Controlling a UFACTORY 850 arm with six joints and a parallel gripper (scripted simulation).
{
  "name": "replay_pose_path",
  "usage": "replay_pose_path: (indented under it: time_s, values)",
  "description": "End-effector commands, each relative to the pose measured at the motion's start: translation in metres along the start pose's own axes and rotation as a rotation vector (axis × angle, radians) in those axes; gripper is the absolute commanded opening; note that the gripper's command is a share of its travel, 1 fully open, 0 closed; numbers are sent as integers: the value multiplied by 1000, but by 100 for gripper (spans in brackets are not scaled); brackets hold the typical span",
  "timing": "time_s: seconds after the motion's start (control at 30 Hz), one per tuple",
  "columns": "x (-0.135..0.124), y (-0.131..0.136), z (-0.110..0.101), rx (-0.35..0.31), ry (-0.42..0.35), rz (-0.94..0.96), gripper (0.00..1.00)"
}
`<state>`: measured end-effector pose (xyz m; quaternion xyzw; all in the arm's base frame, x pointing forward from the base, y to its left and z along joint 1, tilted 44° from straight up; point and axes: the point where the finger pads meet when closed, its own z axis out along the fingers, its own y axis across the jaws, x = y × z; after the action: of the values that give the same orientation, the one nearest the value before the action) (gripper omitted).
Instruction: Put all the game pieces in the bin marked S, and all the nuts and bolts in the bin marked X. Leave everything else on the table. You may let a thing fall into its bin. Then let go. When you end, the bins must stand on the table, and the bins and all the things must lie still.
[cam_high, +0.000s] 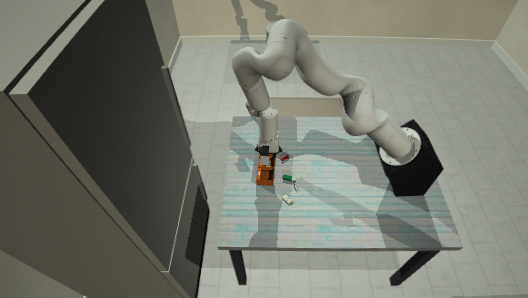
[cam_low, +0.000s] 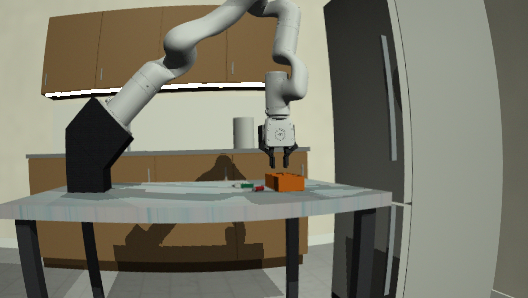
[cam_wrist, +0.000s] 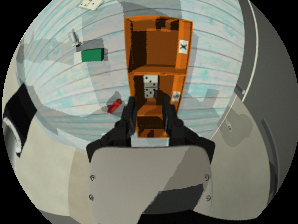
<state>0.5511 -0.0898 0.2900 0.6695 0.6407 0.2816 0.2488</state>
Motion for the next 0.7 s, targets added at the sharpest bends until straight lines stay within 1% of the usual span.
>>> replay_pose_path:
  time_s: [0.0, 0.33, 0.4, 0.43, 0.67]
  values:
    - [31, -15, 0, -4, -4, -157, 41]
    - [106, -52, 0, 25, 37, -445, 41]
    - [106, -52, 0, 25, 37, -445, 41]
    - [113, -56, 0, 31, 48, -524, 41]
    - [165, -82, 1, 24, 46, -680, 41]
